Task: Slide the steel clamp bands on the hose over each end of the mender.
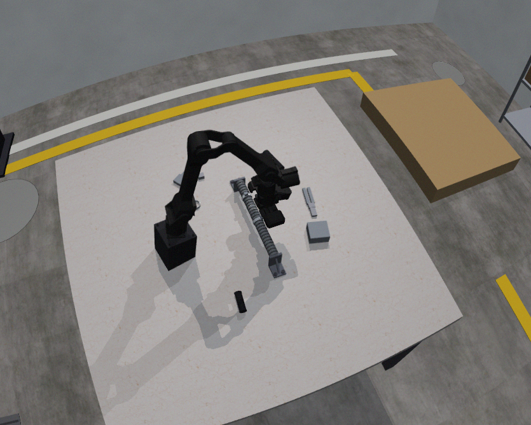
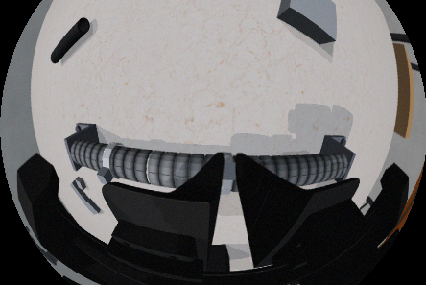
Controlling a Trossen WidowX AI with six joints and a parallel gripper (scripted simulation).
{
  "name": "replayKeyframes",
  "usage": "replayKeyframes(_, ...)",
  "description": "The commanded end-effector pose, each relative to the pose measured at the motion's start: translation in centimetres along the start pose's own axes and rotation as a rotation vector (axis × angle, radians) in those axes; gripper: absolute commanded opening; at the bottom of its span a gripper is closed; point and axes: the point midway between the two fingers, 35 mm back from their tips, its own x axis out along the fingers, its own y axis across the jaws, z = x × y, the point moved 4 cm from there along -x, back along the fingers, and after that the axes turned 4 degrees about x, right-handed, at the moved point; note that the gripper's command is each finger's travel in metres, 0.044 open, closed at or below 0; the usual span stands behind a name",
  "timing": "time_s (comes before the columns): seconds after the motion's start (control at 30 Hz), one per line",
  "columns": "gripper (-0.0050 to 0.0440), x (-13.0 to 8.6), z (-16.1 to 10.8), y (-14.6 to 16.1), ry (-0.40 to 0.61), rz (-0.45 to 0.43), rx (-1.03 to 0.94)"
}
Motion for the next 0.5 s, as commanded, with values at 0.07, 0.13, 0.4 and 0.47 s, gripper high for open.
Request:
replayKeyframes(0.07,0.0000,0.0,0.0,0.3,-0.001,0.000,0.000)
replayKeyframes(0.13,0.0000,0.0,0.0,0.5,0.000,0.000,0.000)
replayKeyframes(0.4,0.0000,0.0,-0.1,1.1,0.000,0.000,0.000)
replayKeyframes(0.47,0.0000,0.0,-0.1,1.2,0.000,0.000,0.000)
